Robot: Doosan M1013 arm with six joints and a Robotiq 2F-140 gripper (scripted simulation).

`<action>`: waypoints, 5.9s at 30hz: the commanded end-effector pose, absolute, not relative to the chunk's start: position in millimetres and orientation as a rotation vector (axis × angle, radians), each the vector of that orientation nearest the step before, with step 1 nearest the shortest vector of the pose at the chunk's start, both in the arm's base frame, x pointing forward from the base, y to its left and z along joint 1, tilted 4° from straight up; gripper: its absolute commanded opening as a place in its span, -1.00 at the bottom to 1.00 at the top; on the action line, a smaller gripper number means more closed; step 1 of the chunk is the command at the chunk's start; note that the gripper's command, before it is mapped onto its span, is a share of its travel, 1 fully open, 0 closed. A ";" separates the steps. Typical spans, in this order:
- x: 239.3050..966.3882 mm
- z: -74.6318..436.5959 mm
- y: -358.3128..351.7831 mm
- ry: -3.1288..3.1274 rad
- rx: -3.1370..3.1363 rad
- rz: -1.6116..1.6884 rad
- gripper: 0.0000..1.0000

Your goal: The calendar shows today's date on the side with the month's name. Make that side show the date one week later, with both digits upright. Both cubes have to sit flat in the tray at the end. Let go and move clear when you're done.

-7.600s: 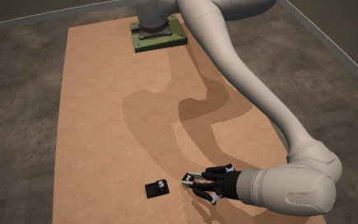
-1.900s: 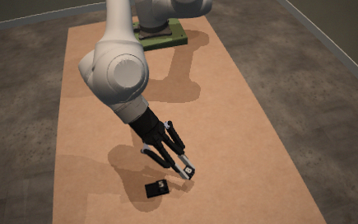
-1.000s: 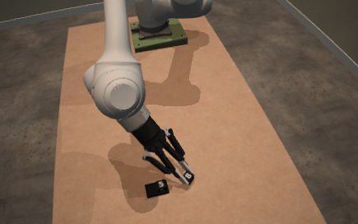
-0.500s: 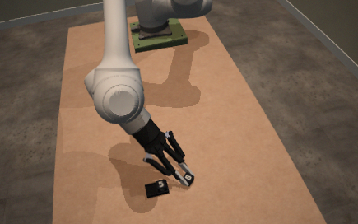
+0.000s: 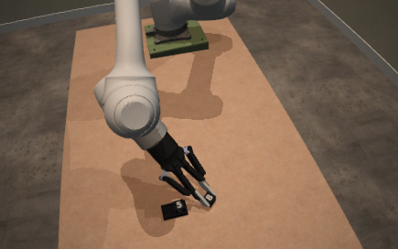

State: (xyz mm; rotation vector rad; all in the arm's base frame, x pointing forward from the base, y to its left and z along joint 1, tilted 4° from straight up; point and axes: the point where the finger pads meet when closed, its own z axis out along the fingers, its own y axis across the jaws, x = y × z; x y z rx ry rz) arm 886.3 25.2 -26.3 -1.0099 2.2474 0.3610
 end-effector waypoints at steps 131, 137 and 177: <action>886.1 -31.2 25.0 2.247 -1.010 0.361 -0.08; 886.1 -31.2 25.0 2.247 -1.010 0.361 -0.08; 889.0 37.4 29.3 2.247 -1.010 0.361 -0.08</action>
